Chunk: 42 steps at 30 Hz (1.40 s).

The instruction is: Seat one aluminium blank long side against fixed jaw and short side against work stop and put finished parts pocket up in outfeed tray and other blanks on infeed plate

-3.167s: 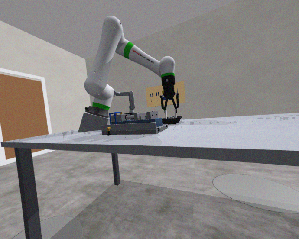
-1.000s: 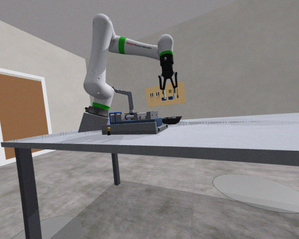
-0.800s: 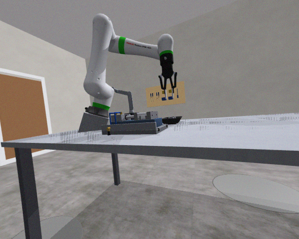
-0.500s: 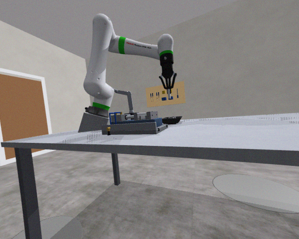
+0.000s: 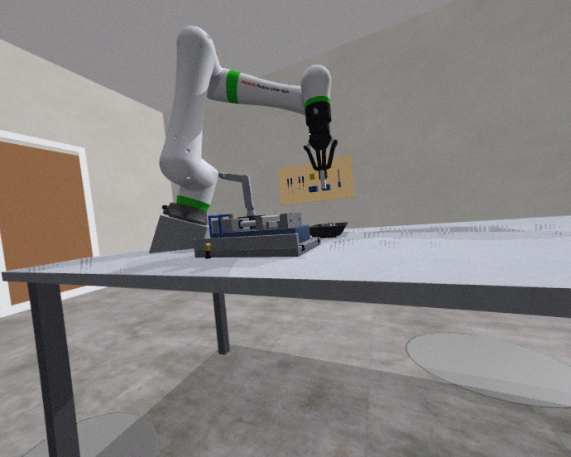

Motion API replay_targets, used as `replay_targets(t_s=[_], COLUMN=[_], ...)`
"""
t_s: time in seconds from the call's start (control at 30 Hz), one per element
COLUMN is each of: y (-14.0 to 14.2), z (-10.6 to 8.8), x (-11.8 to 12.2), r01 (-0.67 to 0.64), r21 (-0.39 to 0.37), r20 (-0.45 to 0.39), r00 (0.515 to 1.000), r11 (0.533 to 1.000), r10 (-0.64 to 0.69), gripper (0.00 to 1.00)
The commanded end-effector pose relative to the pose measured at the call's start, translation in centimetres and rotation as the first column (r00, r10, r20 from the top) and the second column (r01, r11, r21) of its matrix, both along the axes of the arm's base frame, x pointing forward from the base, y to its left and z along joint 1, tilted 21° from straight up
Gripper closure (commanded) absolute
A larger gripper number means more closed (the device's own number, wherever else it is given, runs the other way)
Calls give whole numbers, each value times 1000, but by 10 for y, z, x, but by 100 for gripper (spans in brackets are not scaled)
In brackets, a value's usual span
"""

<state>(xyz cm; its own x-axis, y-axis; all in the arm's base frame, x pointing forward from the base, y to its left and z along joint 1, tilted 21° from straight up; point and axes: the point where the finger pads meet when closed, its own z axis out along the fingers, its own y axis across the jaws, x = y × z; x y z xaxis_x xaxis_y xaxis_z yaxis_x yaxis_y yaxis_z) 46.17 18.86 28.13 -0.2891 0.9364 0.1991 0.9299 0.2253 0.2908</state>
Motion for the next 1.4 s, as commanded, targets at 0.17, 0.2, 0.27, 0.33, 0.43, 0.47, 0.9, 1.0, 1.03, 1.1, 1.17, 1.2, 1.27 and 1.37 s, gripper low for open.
replay_targets(t_s=[0.17, 0.2, 0.27, 0.33, 0.43, 0.47, 0.9, 1.0, 1.03, 1.1, 1.17, 1.2, 1.27, 1.37], y=[0, 0, 1, 8, 13, 19, 44, 45, 45, 45, 45, 45, 44, 43], z=[0, 0, 0, 0, 0, -1, -12, -16, -18, -22, -27, -30, -36, -42], x=[0, 0, -2, -15, -26, -41, -140, -159, -167, -179, -192, -199, -212, -222], r01=[0, 0, 0, -1, -1, -2, -2, -2, -2, -2, -1, -1, 0, 0], r21=[0, 0, 0, -3, -5, -9, -21, -21, -20, -18, -15, -12, -6, 0], r20=[0, 0, 0, -4, -7, -10, -16, -14, -13, -11, -8, -6, -2, 1], r00=[1000, 1000, 1000, 1000, 1000, 1000, 1000, 1000, 1000, 1000, 1000, 1000, 1000, 1000], r11=[1000, 1000, 1000, 1000, 1000, 1000, 1000, 1000, 1000, 1000, 1000, 1000, 1000, 1000], r10=[0, 0, 0, 1, 1, 2, 2, 2, 2, 1, 1, 1, 0, 0], gripper=[100, 100, 100, 100, 100, 100, 100, 100, 100, 100, 100, 100, 100, 100])
